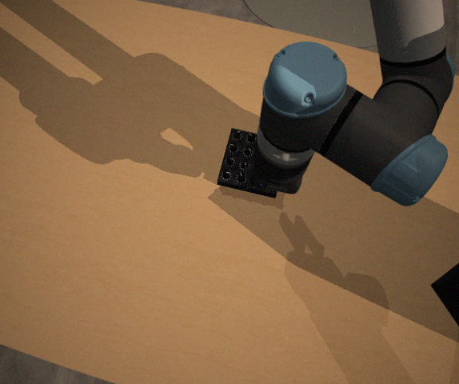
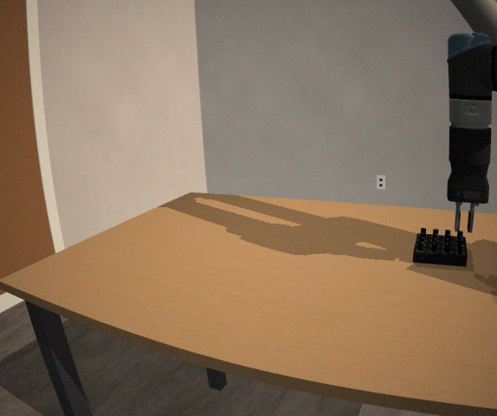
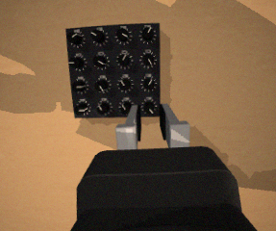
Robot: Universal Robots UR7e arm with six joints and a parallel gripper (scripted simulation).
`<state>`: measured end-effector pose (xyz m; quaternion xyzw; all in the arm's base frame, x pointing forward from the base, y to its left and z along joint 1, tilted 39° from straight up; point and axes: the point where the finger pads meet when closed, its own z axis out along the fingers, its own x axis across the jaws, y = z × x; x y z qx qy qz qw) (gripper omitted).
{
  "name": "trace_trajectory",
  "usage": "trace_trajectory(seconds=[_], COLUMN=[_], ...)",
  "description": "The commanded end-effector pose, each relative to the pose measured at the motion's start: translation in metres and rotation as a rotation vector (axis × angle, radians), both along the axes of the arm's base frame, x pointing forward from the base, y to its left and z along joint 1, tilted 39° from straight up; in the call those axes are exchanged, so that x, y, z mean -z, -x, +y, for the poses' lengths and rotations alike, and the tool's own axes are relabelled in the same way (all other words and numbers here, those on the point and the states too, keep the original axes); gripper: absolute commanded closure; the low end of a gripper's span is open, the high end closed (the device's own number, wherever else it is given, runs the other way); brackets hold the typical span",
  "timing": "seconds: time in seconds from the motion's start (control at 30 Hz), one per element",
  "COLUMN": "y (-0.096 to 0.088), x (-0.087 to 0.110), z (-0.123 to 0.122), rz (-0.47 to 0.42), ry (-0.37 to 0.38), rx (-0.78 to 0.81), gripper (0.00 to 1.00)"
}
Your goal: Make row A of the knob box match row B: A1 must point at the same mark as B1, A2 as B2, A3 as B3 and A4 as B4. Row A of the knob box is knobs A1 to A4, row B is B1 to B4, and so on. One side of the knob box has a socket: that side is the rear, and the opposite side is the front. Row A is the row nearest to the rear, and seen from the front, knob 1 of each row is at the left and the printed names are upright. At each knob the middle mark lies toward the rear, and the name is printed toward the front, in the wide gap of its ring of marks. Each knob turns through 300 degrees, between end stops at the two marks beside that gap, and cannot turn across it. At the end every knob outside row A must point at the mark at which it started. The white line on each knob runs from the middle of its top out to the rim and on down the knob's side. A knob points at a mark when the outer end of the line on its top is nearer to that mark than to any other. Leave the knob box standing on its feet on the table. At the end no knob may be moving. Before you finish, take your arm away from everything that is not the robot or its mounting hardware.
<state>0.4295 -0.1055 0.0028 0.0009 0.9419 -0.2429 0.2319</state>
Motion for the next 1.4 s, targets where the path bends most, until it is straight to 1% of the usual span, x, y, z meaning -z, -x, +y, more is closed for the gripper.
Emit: trace_trajectory(seconds=[0.0, 0.17, 0.3, 0.37, 0.87, 0.93, 1.03, 1.37], y=[0.0, 0.001, 0.003, 0.003, 0.008, 0.008, 0.009, 0.01], x=[-0.001, -0.002, -0.003, -0.003, -0.007, -0.007, -0.008, -0.01], z=[0.0, -0.001, -0.002, -0.002, -0.002, -0.002, -0.001, 0.002], rz=[-0.014, -0.051, -0.096, -0.096, -0.324, -0.324, -0.384, -0.531], ry=[-0.013, -0.047, -0.091, -0.091, -0.308, -0.308, -0.365, -0.505], rx=[0.023, 0.084, 0.161, 0.161, 0.545, 0.545, 0.648, 0.896], gripper=[0.54, 0.54, 0.54, 0.54, 0.54, 0.54, 0.54, 0.54])
